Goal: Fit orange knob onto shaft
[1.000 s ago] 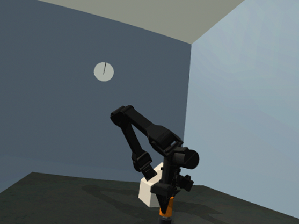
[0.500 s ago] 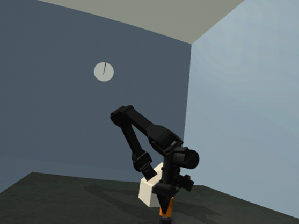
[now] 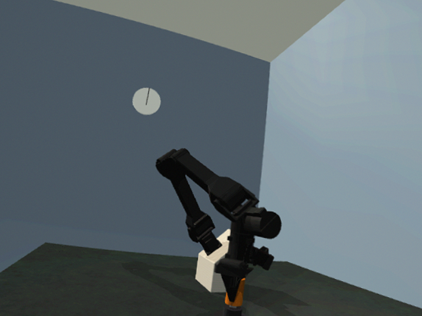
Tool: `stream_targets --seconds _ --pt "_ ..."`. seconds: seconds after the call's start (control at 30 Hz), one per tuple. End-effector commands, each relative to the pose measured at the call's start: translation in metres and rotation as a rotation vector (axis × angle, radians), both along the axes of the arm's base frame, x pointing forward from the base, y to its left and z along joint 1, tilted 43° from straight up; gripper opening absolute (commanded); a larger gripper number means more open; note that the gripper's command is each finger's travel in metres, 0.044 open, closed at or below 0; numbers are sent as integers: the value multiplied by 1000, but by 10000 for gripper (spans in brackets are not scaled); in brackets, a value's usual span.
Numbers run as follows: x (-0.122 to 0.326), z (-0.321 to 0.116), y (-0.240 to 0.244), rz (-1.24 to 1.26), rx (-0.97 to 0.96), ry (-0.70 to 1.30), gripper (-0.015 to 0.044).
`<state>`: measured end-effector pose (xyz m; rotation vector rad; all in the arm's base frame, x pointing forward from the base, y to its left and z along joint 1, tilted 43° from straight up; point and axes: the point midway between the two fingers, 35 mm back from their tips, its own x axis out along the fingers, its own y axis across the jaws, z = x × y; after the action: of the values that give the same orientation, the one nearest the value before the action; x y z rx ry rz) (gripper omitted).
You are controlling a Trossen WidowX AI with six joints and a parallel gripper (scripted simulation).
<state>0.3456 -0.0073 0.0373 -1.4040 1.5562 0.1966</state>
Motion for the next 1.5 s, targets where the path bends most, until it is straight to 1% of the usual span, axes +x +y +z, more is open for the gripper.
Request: stream_targets --seconds 0.0,0.23,0.6,0.63,0.83,1.37,1.4,1.47 --pt "-2 -3 2 -9 8 4 0" --pt "-2 -3 1 -49 16 -33 0" --pt "0 -8 -5 -1 6 11 0" --pt "2 -5 -6 -22 8 -14 0" --pt "2 -5 -6 -22 8 -14 0" --pt "2 -5 -6 -22 8 -14 420" --pt "2 -5 -6 -22 8 -14 440" --pt "2 -5 -6 -22 8 -14 440"
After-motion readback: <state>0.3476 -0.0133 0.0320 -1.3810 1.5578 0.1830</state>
